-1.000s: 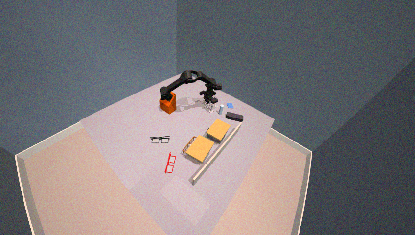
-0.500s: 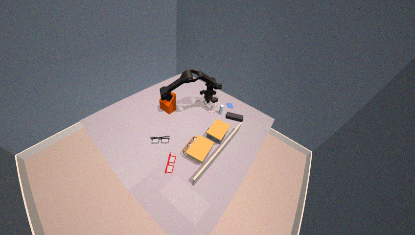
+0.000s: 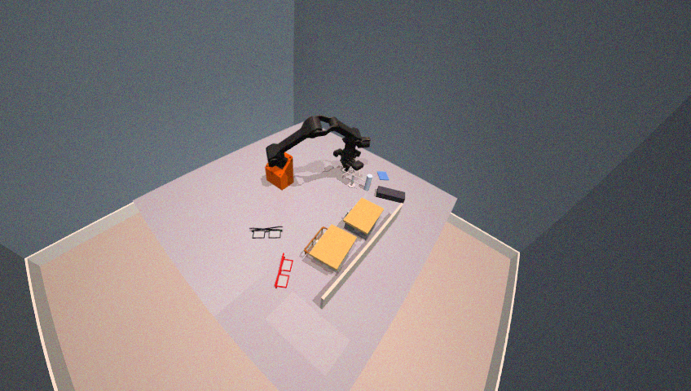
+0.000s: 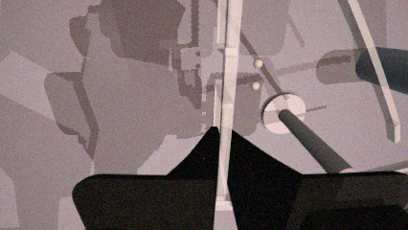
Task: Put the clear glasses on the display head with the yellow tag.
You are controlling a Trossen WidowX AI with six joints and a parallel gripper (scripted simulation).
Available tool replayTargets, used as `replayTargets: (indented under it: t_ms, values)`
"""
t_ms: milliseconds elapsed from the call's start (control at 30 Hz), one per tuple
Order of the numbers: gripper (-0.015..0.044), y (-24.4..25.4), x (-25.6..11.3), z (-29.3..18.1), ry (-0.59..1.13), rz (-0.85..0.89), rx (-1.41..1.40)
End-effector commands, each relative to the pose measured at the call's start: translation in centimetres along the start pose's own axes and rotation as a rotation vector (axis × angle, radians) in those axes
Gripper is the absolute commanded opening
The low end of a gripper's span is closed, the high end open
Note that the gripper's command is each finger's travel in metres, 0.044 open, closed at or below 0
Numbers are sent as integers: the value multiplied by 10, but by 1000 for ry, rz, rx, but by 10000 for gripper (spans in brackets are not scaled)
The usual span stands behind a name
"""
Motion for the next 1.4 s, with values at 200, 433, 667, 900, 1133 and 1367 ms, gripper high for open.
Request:
replayTargets:
  t_ms: [200,433,667,900,1133,1367]
  values:
    - [0,2,0,6,-3,7,4]
    - [0,3,-1,9,-3,7,4]
    - [0,4,-1,12,-4,7,4]
    - [0,5,-1,15,-4,7,4]
    - [0,5,-1,15,-4,7,4]
    - [0,5,-1,15,-4,7,4]
Point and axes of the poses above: the point midway between the two fingers, 35 mm back from their tips, its own x axis out along the fingers, its own y axis across the jaws, z = x × y, the point moved 8 cm from there along -x, back along the fingers, and after that the axes turned 5 degrees about x, right-handed, at the moved point
